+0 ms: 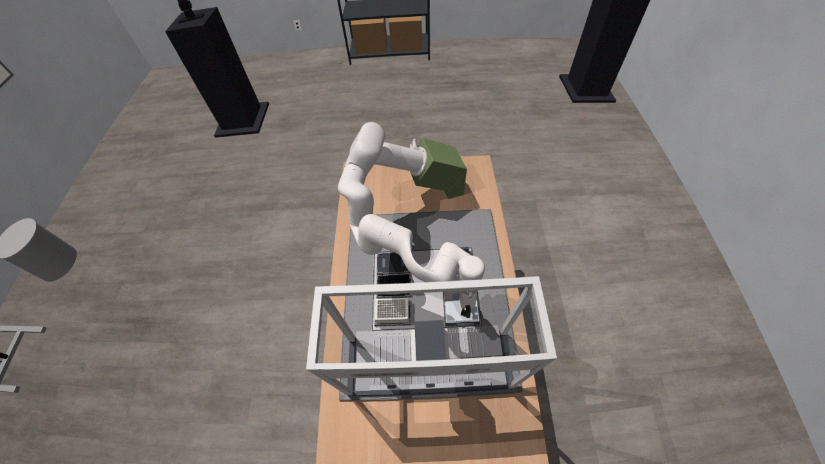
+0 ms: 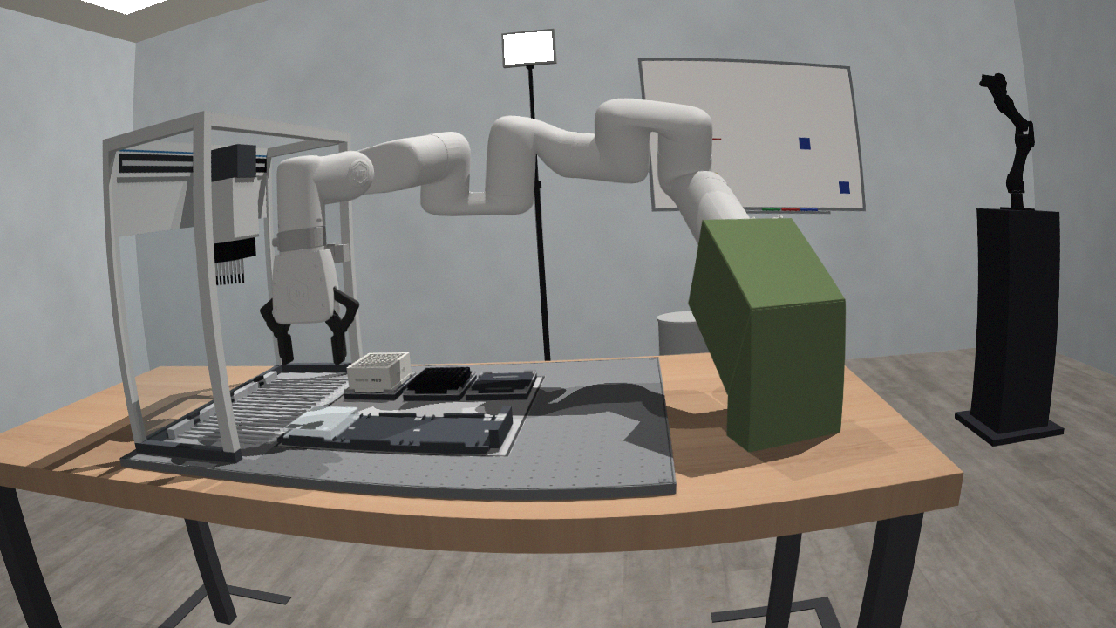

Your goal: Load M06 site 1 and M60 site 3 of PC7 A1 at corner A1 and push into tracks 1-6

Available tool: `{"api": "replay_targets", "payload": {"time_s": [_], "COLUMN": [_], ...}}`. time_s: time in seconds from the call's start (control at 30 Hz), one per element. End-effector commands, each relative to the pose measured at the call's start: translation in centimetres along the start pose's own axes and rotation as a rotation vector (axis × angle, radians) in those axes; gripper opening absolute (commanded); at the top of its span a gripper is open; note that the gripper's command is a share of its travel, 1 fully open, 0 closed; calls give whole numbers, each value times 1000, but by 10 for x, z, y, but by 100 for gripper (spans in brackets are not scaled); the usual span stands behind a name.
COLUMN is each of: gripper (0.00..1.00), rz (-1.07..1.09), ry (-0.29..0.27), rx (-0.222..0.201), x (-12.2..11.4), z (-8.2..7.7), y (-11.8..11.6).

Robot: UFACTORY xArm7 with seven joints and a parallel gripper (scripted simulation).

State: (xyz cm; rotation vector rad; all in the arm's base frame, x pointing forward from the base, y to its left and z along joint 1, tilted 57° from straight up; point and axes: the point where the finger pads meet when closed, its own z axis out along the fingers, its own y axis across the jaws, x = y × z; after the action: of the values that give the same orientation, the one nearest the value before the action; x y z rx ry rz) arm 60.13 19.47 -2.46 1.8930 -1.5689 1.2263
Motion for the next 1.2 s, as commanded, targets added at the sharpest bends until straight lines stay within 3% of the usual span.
{"api": "replay_targets", "payload": {"time_s": [0.0, 0.4, 0.83, 1.17], "gripper": [100, 100, 100, 100], "rz": [0, 0, 0, -7], "ry": [-4, -4, -4, -4], "rx": [3, 3, 3, 4], "x": [-1, -1, -1, 35], "z": [-8, -27, -27, -28], "y": [-1, -1, -1, 16]}}
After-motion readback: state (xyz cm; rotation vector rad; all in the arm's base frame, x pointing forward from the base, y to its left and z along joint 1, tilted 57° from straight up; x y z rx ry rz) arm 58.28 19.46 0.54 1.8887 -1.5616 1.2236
